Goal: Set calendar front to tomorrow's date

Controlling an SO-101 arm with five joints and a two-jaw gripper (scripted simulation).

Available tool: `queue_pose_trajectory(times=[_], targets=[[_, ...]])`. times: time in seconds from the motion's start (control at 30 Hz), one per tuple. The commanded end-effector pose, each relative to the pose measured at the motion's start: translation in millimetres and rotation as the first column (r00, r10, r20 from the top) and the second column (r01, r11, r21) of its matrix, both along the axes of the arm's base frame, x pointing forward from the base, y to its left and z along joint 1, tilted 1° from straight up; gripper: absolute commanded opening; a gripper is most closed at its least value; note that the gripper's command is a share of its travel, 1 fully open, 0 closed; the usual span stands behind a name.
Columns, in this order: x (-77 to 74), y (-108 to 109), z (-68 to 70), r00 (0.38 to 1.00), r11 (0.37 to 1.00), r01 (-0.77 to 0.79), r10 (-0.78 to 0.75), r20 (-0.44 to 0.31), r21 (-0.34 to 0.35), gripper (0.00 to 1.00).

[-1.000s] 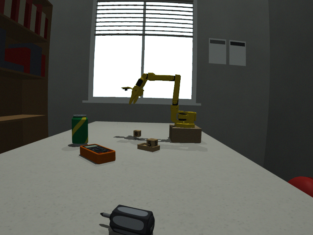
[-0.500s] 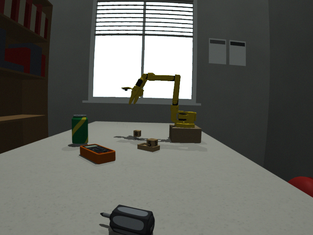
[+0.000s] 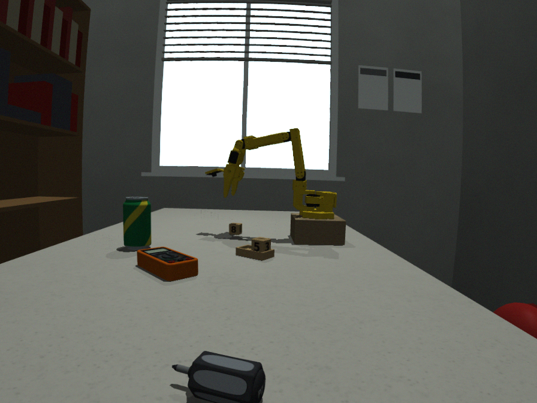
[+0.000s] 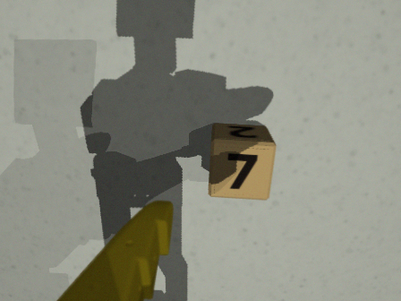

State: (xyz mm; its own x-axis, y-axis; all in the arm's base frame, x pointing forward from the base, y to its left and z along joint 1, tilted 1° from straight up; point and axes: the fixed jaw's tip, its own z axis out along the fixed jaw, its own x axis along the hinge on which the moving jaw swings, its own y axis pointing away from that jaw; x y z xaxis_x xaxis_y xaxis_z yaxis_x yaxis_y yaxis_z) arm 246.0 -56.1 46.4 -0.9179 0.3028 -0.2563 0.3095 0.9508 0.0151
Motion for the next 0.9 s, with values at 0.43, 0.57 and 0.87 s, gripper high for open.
queue_pose_trajectory(times=[0.43, 0.57, 0.87], targets=[[-22.4, 9, -56.1, 0.970, 0.998, 0.005, 0.010, -0.242, 0.064, 0.35], [-22.4, 9, -56.1, 0.970, 0.998, 0.005, 0.010, -0.242, 0.064, 0.35], [-22.4, 9, -56.1, 0.970, 0.998, 0.005, 0.010, -0.242, 0.064, 0.35]])
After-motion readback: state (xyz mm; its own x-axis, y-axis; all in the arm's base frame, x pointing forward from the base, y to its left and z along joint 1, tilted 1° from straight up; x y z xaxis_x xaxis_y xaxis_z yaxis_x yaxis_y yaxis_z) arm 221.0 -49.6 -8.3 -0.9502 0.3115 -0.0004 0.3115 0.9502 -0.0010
